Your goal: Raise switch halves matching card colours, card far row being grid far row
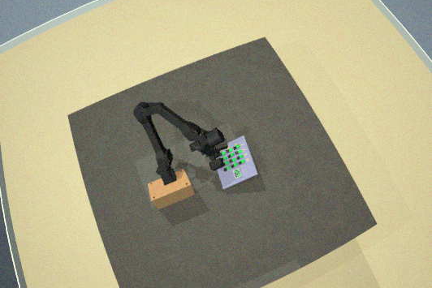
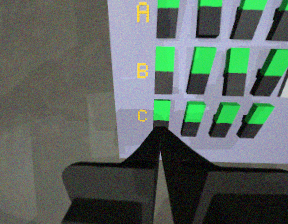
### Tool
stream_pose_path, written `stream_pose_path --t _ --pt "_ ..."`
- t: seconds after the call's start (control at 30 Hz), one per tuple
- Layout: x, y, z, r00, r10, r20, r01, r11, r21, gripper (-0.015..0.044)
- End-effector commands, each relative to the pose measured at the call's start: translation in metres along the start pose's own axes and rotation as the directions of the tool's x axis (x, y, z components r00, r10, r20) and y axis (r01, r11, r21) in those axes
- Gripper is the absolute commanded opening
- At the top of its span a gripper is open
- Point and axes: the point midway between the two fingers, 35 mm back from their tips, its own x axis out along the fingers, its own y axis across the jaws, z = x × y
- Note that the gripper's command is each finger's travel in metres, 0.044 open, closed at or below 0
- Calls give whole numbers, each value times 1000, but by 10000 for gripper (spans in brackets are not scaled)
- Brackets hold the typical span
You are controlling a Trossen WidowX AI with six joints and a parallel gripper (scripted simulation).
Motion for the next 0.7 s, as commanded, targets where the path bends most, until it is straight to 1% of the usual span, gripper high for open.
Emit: stream_pose_path --t 0.0,0.4,0.47,0.6,0.67 --pt "1 -1 0 1000 -4 1 4 1000 3 0" --pt "0 0 0 1000 -1 0 1 1000 -1 0" --pt "-13 -2 2 1000 -8 -7 8 1000 0 0" --pt "-56 -2 3 1000 -9 -25 9 1000 3 0" --pt "-63 -1 3 1000 -7 -27 7 1000 4 0"
